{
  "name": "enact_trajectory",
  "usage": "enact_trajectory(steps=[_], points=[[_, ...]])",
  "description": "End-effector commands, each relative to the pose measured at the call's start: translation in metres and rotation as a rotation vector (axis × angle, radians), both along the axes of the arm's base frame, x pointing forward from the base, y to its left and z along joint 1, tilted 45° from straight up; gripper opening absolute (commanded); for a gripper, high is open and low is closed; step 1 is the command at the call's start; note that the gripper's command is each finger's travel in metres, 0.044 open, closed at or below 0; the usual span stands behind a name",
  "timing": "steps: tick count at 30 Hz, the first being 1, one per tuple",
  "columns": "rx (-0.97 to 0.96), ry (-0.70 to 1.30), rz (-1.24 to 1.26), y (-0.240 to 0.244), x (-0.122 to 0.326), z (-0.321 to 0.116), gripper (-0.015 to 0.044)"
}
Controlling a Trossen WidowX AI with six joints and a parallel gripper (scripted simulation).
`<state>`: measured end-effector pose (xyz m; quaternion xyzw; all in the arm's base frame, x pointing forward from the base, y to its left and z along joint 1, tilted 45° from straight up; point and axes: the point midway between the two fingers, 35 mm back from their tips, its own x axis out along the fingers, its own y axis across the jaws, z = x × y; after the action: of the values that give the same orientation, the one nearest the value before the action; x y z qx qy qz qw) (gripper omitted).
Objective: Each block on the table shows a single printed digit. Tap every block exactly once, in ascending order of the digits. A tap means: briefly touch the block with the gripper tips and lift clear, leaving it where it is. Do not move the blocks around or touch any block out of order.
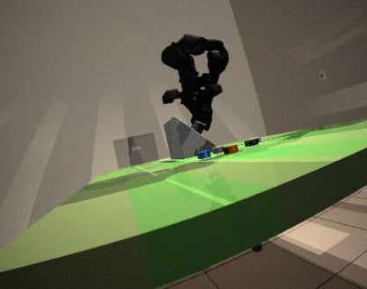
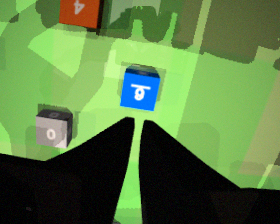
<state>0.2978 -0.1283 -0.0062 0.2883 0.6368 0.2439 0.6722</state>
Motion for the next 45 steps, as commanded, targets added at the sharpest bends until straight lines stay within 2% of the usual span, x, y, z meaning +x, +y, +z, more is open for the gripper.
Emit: enact_trajectory(steps=[1, 5, 10, 19, 23, 29, 36, 45], points=[[0.002, 0.003, 0.014, -0.004, -0.003, 0.008, 0.002], [-0.005, 0.001, 0.018, 0.008, -0.001, 0.024, 0.002], [-0.02, -0.009, 0.03, 0.055, -0.004, 0.077, 0.002], [-0.004, -0.001, 0.02, 0.142, -0.041, 0.154, 0.002], [0.011, 0.007, 0.015, 0.166, -0.059, 0.171, 0.002], [0.013, 0.008, 0.014, 0.17, -0.061, 0.172, 0.002], [0.016, 0.006, 0.014, 0.225, -0.057, 0.119, 0.002], [0.016, 0.006, 0.014, 0.229, -0.057, 0.114, 0.002]])
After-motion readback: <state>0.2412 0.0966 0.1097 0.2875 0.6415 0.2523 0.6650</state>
